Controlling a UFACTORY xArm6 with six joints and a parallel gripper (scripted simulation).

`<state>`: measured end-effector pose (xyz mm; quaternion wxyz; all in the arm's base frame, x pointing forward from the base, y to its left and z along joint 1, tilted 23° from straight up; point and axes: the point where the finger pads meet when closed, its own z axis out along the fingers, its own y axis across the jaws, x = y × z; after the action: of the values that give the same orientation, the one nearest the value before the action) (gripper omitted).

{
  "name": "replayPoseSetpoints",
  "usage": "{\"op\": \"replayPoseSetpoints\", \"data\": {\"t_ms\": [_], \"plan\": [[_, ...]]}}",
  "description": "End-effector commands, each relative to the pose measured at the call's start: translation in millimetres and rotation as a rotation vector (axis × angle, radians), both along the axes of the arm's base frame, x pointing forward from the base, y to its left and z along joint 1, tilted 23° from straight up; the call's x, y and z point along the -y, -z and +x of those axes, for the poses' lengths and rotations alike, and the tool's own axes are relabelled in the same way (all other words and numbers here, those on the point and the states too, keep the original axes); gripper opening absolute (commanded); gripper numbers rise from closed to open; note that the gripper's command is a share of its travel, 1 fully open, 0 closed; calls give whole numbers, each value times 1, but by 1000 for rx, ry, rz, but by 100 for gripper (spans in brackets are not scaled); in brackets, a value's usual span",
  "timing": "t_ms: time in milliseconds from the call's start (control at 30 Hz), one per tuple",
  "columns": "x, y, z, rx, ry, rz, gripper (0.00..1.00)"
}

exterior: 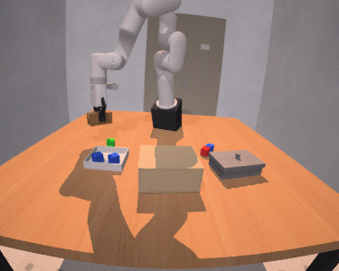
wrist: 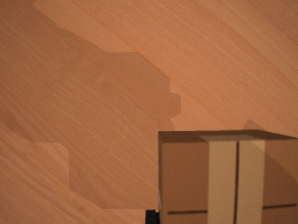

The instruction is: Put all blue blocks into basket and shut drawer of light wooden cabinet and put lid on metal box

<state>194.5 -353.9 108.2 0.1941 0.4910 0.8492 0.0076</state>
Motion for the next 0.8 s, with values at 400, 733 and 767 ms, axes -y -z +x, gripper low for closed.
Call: {"op": "replayPoseSetpoints", "data": {"t_ms": [400, 733, 767], "plan": [[8, 31, 12, 3, 0, -3, 62], [11, 49, 19, 3, 0, -3, 62], [11, 51, 20, 3, 0, -3, 62]]}}
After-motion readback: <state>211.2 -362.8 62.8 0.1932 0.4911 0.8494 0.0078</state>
